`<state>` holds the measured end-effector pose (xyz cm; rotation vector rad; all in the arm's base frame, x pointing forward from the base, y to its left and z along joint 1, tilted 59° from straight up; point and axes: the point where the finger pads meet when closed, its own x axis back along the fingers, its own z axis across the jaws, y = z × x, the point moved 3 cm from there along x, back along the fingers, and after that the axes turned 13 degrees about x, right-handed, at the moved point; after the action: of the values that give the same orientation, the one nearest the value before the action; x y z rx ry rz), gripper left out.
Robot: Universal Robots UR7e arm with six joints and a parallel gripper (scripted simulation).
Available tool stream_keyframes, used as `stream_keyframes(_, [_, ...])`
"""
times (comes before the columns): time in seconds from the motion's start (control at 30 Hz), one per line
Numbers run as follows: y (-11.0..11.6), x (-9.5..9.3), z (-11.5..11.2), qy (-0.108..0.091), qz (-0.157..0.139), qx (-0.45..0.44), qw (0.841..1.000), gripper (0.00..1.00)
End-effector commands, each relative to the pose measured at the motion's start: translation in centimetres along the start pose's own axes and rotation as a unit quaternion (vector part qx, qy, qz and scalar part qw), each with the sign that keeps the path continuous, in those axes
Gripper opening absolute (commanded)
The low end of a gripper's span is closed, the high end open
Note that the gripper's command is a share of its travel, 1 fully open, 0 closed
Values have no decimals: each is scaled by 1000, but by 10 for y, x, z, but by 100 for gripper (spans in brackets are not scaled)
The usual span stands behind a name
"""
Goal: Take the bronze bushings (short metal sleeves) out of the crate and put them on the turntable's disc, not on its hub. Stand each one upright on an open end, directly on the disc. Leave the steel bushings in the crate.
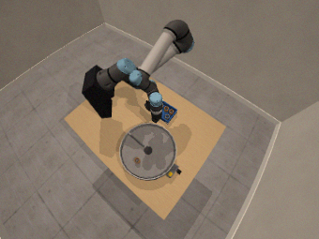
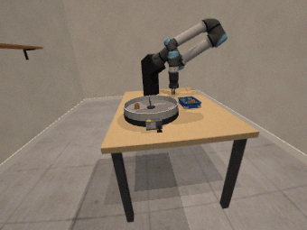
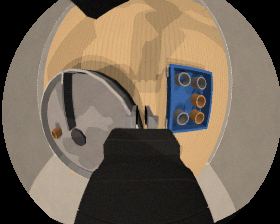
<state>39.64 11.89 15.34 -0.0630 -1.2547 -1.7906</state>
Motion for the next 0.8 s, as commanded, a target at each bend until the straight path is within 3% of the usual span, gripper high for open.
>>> stream_keyframes(0.0, [7,12,47,-9,2,-2,1000,36])
stream_keyframes(0.43, [22,11,146,-9,2,-2,1000,36])
stream_keyframes(0.77, [27,11,177,-9,4,-1,1000,36])
